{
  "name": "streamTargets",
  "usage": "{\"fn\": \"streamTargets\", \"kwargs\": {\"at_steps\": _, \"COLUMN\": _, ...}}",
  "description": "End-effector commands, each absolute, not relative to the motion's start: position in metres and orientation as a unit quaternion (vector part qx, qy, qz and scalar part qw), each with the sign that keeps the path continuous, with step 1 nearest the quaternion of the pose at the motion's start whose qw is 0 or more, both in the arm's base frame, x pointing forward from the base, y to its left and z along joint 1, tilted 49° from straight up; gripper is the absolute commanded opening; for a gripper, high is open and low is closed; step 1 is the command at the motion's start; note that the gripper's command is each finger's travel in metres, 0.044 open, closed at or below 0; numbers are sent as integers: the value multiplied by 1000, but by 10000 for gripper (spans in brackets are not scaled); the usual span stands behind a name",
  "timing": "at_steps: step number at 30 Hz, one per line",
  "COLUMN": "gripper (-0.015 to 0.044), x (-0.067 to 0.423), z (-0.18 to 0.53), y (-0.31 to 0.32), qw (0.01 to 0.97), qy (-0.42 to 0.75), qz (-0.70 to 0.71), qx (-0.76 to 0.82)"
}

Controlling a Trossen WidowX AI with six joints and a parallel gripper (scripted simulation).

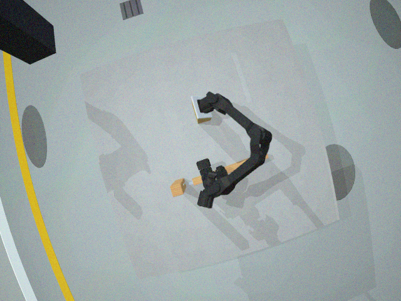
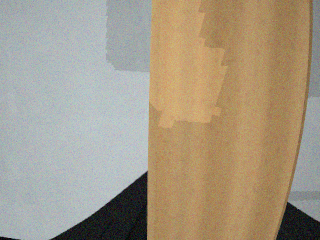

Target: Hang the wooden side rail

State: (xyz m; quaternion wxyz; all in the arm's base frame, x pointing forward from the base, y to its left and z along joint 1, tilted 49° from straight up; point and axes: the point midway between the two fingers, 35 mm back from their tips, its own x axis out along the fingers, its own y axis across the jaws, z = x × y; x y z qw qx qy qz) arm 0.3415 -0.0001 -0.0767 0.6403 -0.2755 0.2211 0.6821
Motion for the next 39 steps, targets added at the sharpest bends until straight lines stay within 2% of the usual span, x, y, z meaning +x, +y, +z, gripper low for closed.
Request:
{"fn": "streamTargets", "kwargs": {"at_steps": 1, "gripper": 0, "x": 344, "z": -76, "y": -5, "qw": 642, "qy": 220, "qz": 679, "qx": -280}}
{"fn": "streamTargets", "kwargs": {"at_steps": 39, "gripper": 0, "x": 345, "z": -79, "y": -7, "qw": 642, "qy": 221, "qz": 679, "qx": -281}}
